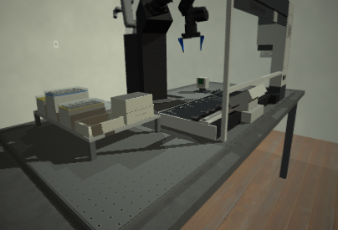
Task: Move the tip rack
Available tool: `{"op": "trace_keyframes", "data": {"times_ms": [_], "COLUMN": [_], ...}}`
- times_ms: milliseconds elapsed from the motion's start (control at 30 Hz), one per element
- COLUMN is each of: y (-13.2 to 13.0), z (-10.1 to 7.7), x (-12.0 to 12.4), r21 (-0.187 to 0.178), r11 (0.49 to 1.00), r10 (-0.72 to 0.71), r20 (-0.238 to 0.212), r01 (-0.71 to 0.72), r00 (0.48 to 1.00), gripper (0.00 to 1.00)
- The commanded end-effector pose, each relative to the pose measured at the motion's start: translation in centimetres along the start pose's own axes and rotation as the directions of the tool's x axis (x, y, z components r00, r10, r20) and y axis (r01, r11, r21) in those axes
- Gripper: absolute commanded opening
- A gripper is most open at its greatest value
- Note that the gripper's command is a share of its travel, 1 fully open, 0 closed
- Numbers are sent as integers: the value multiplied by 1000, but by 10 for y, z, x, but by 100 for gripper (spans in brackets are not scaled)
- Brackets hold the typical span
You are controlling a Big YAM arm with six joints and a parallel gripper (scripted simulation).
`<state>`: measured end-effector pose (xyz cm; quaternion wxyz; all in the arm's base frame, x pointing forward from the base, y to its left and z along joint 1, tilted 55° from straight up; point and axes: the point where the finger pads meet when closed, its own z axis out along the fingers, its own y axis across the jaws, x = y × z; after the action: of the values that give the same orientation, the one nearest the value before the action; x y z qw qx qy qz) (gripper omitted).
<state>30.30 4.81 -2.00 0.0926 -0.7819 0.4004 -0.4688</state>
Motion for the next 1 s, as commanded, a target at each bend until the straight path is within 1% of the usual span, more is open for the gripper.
{"op": "trace_keyframes", "data": {"times_ms": [0,533,567,833,967], "y": [1,1,17,16,3], "z": [-1,-1,-8,-12,-10], "x": [0,0,6,42,66], "r21": [1,1,-27,-27,-7], "r11": [1000,1000,999,983,962], "r10": [-1,-1,21,184,273], "r20": [1,1,8,-1,-11], "r01": [1,1,-20,-184,-274], "r00": [1000,1000,1000,983,962], "gripper": [100,100,100,100,100]}}
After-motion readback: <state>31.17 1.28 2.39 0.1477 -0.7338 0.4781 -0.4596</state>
